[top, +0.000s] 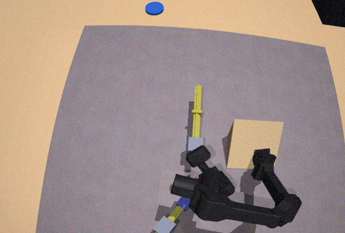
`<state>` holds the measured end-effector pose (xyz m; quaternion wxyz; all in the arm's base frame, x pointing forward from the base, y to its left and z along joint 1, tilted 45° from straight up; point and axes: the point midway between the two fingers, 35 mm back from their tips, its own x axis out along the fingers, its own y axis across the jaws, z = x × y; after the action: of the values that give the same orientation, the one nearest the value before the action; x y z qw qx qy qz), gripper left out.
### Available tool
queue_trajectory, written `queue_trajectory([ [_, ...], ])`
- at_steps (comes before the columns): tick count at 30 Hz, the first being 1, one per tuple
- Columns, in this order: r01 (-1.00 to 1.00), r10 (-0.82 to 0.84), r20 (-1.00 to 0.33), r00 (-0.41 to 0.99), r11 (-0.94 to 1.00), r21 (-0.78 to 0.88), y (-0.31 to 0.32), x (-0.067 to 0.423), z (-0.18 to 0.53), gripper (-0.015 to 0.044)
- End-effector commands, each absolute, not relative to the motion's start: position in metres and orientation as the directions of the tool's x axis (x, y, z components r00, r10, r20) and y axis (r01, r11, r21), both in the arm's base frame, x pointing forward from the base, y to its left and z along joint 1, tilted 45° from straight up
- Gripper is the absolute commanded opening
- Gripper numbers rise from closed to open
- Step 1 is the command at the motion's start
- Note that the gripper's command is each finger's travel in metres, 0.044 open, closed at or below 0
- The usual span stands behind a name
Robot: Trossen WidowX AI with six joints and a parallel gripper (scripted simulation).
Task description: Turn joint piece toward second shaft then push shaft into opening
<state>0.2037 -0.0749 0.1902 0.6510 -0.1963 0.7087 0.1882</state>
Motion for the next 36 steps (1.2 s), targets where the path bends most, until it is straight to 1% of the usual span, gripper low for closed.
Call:
queue_trajectory([
  [1, -0.566, 0.063, -0.993, -0.098, 0.817, 0.108, -0.07, 0.203, 0.178, 0.044],
  [7, -0.633, 0.23, -0.968, -0.102, 0.736, 0.241, -0.062, 0.203, 0.163, 0.044],
  [13, -0.692, 0.39, -0.918, -0.077, 0.642, 0.33, -0.055, 0.203, 0.151, 0.044],
  [19, -0.748, 0.534, -0.845, -0.023, 0.552, 0.369, -0.049, 0.206, 0.143, 0.044],
  [25, -0.801, 0.655, -0.753, 0.059, 0.482, 0.356, -0.045, 0.21, 0.139, 0.044],
  [28, -0.819, 0.693, -0.714, 0.097, 0.463, 0.339, -0.045, 0.212, 0.138, 0.044],
  [36, -0.82, 0.694, -0.713, 0.1, 0.464, 0.337, -0.039, 0.219, 0.145, 0.044],
])
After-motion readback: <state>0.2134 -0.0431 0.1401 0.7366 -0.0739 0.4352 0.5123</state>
